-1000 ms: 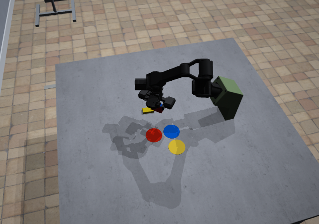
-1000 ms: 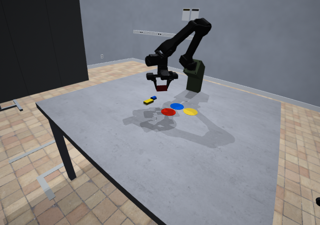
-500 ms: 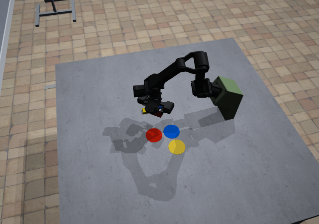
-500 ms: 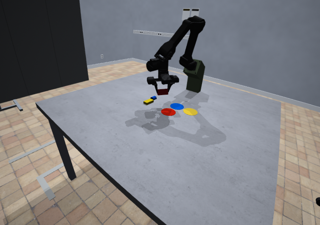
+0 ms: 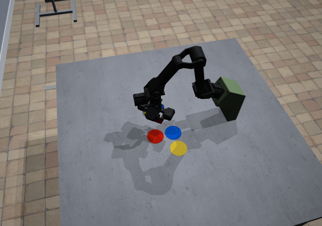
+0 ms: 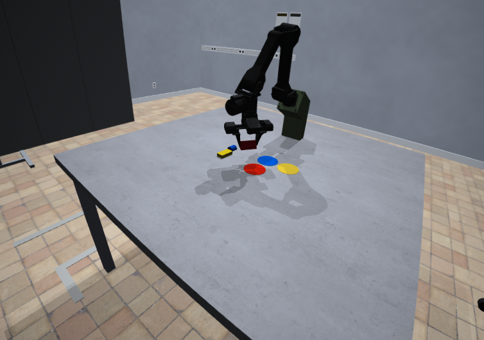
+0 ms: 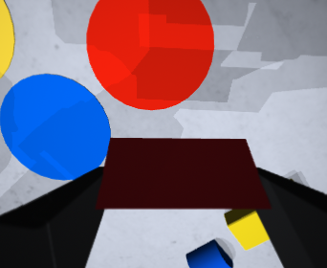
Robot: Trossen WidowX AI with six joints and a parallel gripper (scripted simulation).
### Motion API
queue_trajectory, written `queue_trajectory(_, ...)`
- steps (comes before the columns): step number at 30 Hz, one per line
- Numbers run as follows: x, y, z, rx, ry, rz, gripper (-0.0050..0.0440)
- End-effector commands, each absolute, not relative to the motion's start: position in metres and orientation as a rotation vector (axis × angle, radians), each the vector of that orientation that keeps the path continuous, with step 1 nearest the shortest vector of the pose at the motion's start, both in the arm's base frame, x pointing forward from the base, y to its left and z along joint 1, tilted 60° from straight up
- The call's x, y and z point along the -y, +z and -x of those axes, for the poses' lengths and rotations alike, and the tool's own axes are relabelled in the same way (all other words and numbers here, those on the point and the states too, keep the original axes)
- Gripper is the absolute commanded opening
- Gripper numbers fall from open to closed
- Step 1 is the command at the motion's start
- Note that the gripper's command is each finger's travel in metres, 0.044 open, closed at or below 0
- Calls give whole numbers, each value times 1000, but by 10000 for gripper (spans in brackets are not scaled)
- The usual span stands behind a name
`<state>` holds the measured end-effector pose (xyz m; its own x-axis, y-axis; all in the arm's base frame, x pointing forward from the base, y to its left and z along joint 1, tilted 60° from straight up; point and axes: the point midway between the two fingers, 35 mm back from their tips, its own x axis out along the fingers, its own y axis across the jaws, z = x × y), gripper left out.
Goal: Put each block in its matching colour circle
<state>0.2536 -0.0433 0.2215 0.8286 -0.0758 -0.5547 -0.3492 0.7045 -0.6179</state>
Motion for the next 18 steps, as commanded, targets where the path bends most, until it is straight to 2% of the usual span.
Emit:
queue_trajectory(1, 39, 231, -259, -568, 144, 790, 270)
queue_trajectory(18, 10, 234, -281, -541, 125, 785, 270)
